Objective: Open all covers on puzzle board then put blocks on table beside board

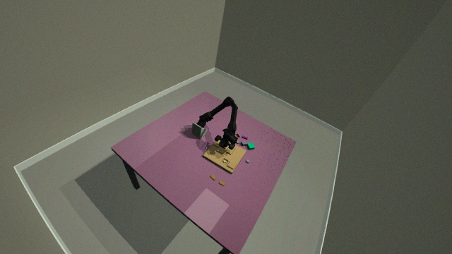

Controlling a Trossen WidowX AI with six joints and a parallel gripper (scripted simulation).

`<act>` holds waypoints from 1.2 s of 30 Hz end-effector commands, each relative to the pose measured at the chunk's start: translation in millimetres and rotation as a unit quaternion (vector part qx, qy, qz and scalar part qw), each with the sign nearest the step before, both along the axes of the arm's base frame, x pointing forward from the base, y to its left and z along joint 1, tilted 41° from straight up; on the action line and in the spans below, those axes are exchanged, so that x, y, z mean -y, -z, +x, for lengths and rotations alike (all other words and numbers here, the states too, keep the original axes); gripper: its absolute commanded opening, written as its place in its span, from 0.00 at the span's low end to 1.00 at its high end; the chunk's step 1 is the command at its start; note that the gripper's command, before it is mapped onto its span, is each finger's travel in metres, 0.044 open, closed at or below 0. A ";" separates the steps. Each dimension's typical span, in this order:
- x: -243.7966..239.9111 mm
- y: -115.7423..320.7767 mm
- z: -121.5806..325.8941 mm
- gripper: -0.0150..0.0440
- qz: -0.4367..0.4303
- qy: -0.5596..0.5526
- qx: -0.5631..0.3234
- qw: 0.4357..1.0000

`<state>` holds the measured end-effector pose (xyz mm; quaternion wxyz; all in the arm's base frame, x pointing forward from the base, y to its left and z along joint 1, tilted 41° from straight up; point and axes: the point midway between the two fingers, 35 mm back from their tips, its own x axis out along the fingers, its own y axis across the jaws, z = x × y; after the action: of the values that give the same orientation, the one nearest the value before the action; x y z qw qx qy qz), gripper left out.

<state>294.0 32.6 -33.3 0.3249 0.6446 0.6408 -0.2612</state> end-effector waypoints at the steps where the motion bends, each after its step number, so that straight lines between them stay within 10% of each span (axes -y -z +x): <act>1: 4.6 3.9 1.5 0.25 -0.002 0.000 0.000 1.000; 36: 30.9 27.3 2.6 0.25 -0.002 0.000 0.000 1.000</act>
<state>296.7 5.3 -56.8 0.3265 0.6450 0.6401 -0.2601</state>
